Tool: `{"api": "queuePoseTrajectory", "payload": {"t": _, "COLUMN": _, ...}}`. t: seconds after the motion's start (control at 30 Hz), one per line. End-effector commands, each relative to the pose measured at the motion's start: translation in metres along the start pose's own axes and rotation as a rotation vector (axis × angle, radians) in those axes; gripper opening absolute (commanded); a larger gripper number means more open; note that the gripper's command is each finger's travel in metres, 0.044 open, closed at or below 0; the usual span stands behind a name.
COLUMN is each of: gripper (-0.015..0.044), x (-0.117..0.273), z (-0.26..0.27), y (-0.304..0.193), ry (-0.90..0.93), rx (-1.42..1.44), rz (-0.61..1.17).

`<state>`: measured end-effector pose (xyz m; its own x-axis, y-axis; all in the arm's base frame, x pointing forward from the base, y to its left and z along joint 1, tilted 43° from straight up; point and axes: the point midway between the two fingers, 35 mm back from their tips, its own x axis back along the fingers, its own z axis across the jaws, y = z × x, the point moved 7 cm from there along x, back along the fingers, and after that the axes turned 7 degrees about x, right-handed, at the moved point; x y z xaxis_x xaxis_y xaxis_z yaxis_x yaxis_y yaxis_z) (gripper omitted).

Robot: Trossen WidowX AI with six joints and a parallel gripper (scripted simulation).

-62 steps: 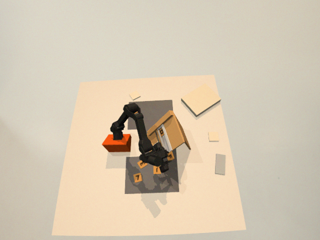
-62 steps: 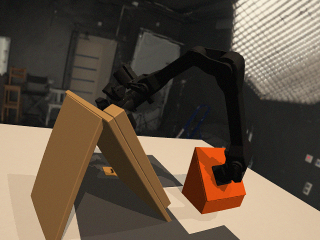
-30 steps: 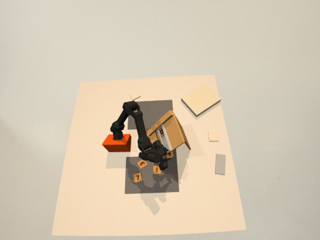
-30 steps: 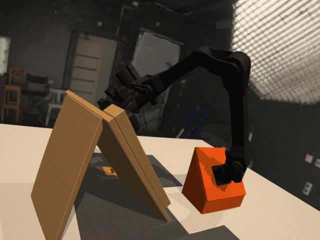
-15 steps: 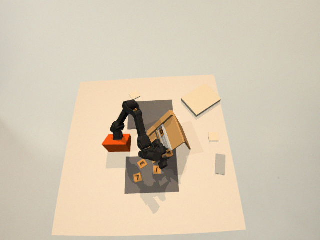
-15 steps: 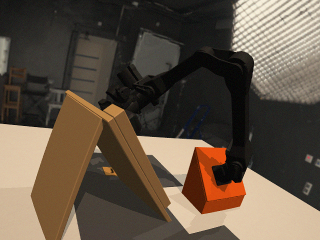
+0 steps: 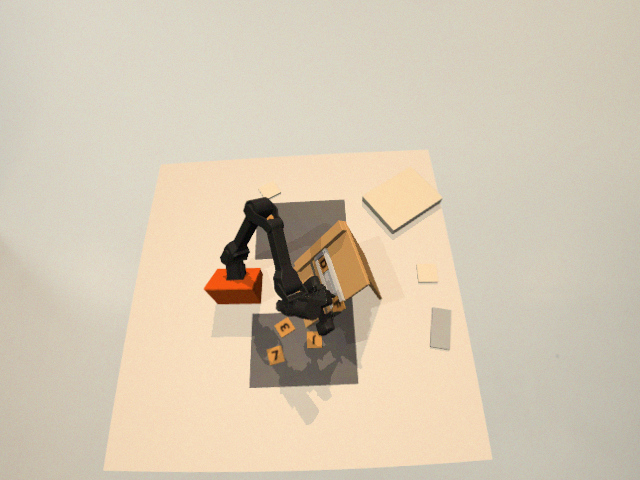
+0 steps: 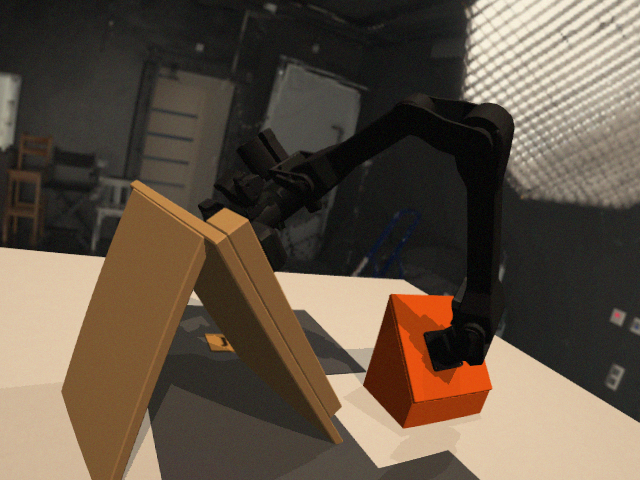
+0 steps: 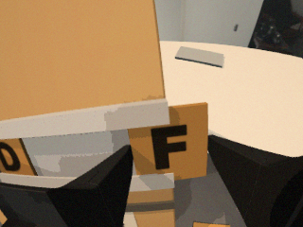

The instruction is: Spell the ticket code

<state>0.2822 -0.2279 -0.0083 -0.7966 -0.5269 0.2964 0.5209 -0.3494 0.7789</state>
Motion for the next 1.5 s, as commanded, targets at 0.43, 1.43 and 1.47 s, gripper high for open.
{"api": "queuePoseTrajectory", "payload": {"t": 0.43, "gripper": 0.0000, "x": 0.000, "z": 0.009, "y": 0.002, "ry": -0.003, "rx": 0.000, "rz": 0.001}}
{"api": "queuePoseTrajectory", "payload": {"t": 1.43, "gripper": 0.0000, "x": 0.000, "z": 0.023, "y": 0.003, "ry": -0.003, "rx": -0.001, "rz": 0.001}}
{"api": "queuePoseTrajectory", "payload": {"t": 1.47, "gripper": 0.0000, "x": 0.000, "z": 0.023, "y": 0.003, "ry": -0.003, "rx": -0.001, "rz": 0.001}}
